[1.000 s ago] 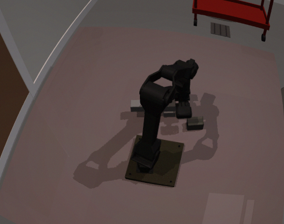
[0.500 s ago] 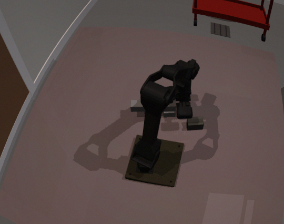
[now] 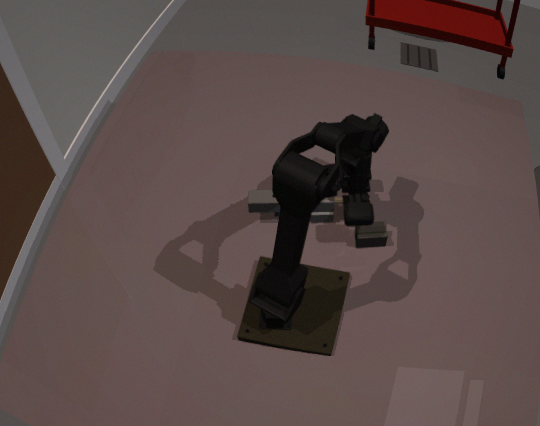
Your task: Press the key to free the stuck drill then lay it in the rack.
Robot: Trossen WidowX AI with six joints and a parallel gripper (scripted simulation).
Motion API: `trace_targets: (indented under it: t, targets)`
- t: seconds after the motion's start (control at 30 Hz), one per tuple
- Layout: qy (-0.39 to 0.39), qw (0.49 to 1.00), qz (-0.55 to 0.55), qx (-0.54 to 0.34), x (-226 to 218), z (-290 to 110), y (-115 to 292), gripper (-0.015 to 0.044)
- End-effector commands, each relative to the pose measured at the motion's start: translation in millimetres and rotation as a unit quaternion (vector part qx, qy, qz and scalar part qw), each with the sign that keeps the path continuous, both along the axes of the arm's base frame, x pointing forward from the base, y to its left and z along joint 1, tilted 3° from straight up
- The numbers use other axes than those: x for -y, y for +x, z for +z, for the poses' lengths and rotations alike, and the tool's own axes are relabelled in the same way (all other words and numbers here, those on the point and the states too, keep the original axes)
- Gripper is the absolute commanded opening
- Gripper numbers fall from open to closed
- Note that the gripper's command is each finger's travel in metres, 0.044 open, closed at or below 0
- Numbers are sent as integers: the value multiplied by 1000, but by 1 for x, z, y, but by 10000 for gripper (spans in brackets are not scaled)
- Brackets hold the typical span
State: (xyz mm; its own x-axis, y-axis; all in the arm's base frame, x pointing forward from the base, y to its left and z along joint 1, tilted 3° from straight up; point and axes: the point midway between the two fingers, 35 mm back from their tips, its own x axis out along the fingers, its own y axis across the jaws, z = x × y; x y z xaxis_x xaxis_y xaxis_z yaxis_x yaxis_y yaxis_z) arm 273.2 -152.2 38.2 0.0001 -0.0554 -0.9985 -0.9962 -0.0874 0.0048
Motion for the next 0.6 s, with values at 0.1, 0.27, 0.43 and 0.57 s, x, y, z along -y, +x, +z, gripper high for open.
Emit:
trace_targets:
  t: [0.1, 0.27, 0.43, 0.57]
  targets:
    - [-4, 1000, 1, 3, 12, 4, 3, 0]
    - [-4, 1000, 1, 3, 21, 4, 4, 0]
    - [-4, 1000, 1, 3, 25, 5, 4, 0]
    - [-1, 1000, 0, 0, 20, 2, 2, 105]
